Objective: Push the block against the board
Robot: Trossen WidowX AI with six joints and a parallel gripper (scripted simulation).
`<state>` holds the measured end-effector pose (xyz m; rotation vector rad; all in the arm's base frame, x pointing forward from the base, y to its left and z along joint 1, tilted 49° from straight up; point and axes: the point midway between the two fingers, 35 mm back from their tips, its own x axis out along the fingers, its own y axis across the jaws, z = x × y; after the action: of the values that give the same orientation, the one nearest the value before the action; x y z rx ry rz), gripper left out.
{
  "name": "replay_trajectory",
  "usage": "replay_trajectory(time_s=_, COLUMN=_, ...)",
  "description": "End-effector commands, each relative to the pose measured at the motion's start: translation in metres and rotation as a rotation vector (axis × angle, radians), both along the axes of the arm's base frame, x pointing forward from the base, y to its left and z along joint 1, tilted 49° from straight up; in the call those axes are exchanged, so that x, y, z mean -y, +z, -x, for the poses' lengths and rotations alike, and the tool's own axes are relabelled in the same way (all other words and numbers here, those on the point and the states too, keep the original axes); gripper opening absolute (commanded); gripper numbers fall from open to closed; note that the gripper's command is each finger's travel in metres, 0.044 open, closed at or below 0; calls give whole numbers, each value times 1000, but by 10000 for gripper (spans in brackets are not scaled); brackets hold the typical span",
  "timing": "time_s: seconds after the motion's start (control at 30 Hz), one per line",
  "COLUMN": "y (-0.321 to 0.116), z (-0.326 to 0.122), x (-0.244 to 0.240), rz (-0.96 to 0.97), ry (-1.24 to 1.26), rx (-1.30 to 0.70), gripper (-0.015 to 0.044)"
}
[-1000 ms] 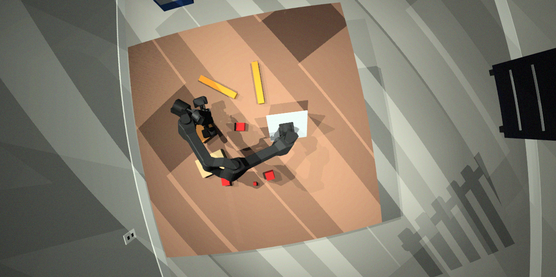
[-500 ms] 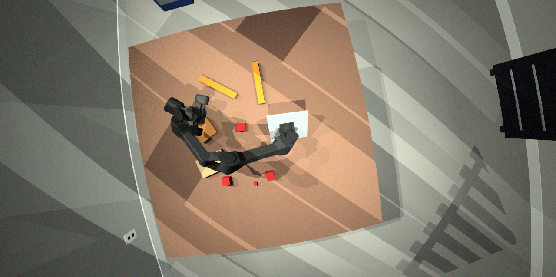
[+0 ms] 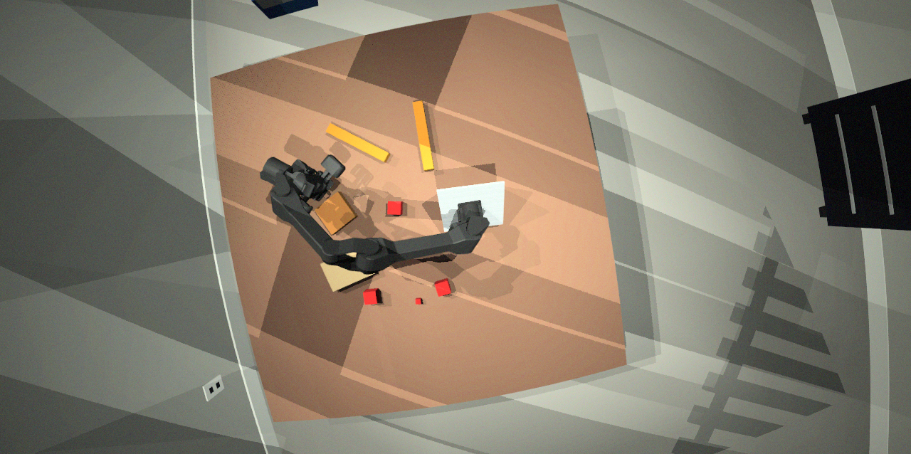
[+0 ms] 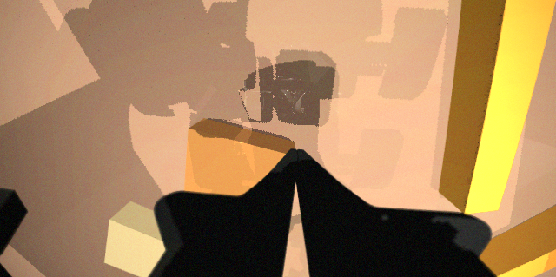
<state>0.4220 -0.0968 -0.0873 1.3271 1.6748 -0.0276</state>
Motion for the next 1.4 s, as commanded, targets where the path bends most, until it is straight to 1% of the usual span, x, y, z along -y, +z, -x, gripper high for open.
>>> replay_trajectory(time_s=0.0, y=-1, z=-3, x=-2, rz=-8, ry=-34, rx=-40, gripper=0)
replay_trajectory(time_s=0.1, y=-6, z=-5, x=-7, rz=-9, ry=-47, rx=-54, gripper=0)
replay_trajectory(time_s=0.23, y=-36, z=-12, x=-36, rz=-17, ry=-125, rx=-139, gripper=0)
replay_trajectory(time_s=0.3, y=-41, z=-13, x=-41, rz=-19, ry=-138, rx=-154, gripper=0)
replay_trajectory(time_s=1.37, y=-14, z=2, x=-66, rz=-19, ry=-138, rx=-156, gripper=0)
